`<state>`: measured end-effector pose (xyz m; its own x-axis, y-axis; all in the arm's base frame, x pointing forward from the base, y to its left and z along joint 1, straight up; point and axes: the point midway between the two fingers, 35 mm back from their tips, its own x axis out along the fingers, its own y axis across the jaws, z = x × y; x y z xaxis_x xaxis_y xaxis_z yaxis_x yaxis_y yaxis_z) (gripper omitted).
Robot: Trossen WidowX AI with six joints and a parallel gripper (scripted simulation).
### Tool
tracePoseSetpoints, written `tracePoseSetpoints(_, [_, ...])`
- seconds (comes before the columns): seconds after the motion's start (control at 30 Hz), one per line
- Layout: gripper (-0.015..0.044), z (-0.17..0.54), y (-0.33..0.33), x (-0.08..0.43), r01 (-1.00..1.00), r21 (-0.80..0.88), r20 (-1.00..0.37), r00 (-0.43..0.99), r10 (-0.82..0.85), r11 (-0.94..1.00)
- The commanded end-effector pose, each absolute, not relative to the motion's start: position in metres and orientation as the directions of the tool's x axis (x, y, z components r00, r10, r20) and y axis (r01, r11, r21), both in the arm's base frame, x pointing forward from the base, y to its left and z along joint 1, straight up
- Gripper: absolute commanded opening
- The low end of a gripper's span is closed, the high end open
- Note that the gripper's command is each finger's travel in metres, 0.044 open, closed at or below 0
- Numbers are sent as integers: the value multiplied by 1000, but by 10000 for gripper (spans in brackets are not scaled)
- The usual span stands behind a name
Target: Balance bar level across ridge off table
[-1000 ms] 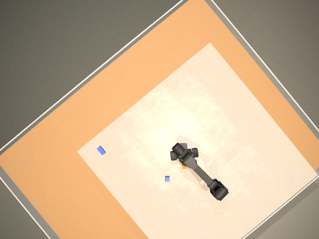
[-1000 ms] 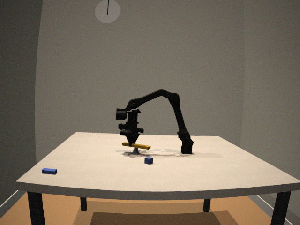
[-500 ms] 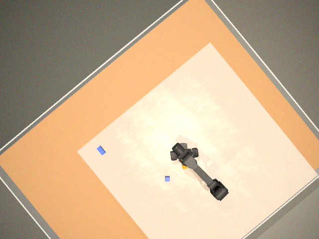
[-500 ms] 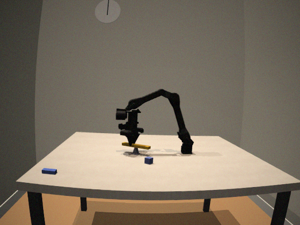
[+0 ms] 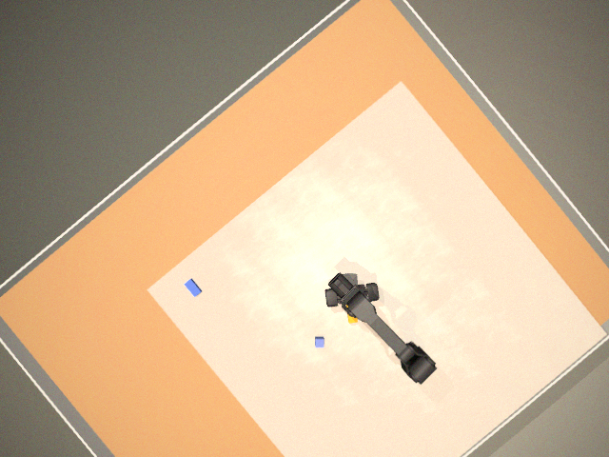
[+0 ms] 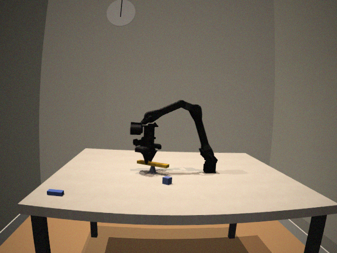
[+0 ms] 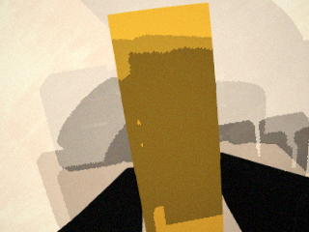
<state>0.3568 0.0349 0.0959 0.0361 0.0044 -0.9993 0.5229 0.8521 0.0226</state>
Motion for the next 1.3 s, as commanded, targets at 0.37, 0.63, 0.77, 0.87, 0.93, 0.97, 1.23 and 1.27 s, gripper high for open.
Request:
tracePoseSetpoints(0.37, [168,96,35,357,523,23,-999,36,4,852])
tracePoseSetpoints(0.63, [170,96,35,357,523,23,-999,36,4,852])
tracePoseSetpoints(0.77, [171,96,35,357,523,23,-999,36,4,852])
tracePoseSetpoints(0.87, [171,96,35,357,523,23,-999,36,4,852])
tracePoseSetpoints(0.93, [172,96,35,357,523,23,-999,36,4,852])
tracePoseSetpoints(0.97, [172,96,35,357,523,23,-999,36,4,852])
tracePoseSetpoints(1.23, [173,96,35,357,523,23,-999,36,4,852])
tracePoseSetpoints(1.27, [185,96,35,357,523,23,-999,36,4,852])
